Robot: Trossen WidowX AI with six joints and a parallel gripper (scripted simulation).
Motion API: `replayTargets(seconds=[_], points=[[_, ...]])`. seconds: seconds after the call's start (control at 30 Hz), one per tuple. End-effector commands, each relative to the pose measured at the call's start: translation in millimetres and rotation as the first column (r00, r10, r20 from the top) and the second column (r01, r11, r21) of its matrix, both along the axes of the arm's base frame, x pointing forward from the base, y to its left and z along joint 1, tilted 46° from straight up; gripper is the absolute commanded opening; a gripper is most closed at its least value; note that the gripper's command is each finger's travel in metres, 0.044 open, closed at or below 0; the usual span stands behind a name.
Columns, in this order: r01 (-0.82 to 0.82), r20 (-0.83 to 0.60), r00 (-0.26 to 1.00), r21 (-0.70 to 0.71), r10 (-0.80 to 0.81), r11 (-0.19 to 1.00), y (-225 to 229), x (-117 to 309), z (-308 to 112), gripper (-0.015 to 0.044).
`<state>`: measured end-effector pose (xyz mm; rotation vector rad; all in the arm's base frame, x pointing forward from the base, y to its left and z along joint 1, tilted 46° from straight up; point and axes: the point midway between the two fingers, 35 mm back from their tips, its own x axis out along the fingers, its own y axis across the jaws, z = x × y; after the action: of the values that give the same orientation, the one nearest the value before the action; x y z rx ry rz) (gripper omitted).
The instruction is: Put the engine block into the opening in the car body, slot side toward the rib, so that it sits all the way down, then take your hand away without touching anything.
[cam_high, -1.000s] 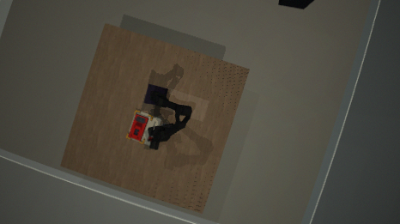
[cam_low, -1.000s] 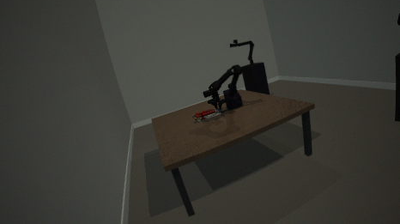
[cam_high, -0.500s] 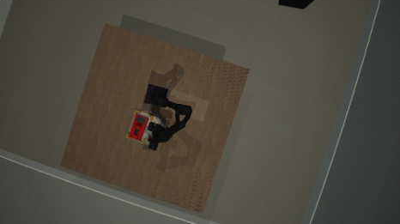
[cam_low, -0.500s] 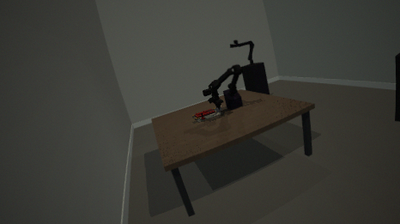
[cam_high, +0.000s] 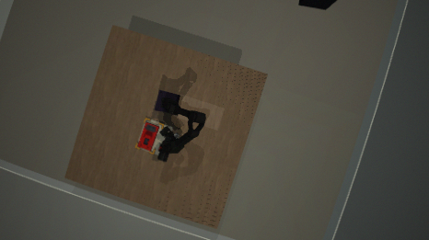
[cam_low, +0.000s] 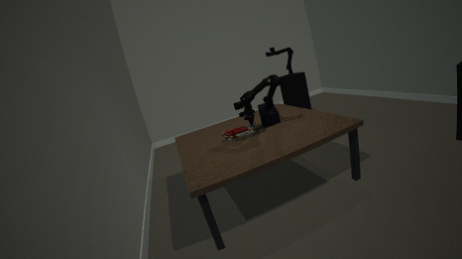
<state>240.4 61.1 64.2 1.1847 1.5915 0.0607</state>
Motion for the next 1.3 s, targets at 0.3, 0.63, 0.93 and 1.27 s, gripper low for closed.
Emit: replayTargets(seconds=[0.3, 0.63, 0.93, 1.27], points=[[0.316, -0.305, 0.903, -0.010, -0.303, 0.949, -7.6, -1.0, 7.3, 0.0000], [0.528, -0.516, 0.704, -0.079, -0.488, 0.845, -12.3, -2.7, 12.5, 0.0000], [0.673, -0.662, 0.453, -0.185, -0.597, 0.716, -16.4, -4.4, 17.3, 0.0000], [0.766, -0.756, 0.125, -0.338, -0.642, 0.547, -20.9, -6.4, 22.8, 0.0000]])
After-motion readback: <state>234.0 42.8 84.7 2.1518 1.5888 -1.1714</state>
